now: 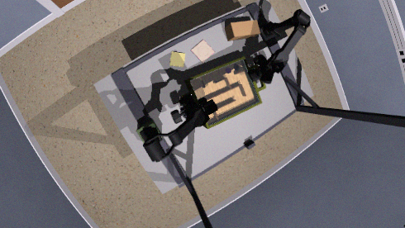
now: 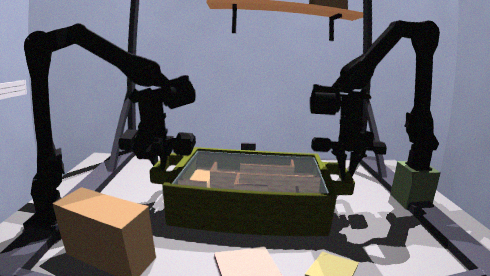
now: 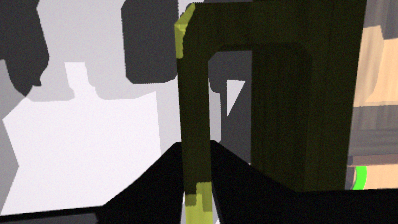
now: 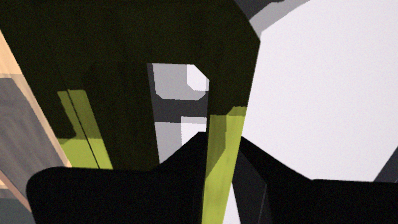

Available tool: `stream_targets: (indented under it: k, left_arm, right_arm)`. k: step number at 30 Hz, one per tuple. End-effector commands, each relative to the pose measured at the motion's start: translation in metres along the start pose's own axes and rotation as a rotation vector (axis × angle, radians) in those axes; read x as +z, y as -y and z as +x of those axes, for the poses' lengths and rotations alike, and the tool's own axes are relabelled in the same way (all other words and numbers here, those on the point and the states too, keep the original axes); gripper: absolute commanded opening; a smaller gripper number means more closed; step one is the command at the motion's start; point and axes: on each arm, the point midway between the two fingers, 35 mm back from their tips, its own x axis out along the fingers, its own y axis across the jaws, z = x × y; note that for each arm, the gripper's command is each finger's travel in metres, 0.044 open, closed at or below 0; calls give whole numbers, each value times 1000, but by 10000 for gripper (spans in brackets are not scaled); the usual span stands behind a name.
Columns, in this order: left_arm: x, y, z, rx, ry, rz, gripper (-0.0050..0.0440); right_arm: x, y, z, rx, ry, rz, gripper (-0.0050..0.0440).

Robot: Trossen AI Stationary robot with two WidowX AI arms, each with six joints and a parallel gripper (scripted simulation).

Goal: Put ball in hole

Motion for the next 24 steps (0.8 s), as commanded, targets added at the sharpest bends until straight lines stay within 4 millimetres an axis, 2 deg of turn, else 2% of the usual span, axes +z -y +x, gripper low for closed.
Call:
stream_targets:
  k: [1, 24]
  left_arm:
    - [4, 9, -13, -45, 8, -9, -50]
    - [4, 9, -20, -50, 10, -10, -50]
  right_arm:
    - [-14, -4, -17, 32, -44, -13, -50]
    - [-16, -2, -23, 38, -60, -18, -50]
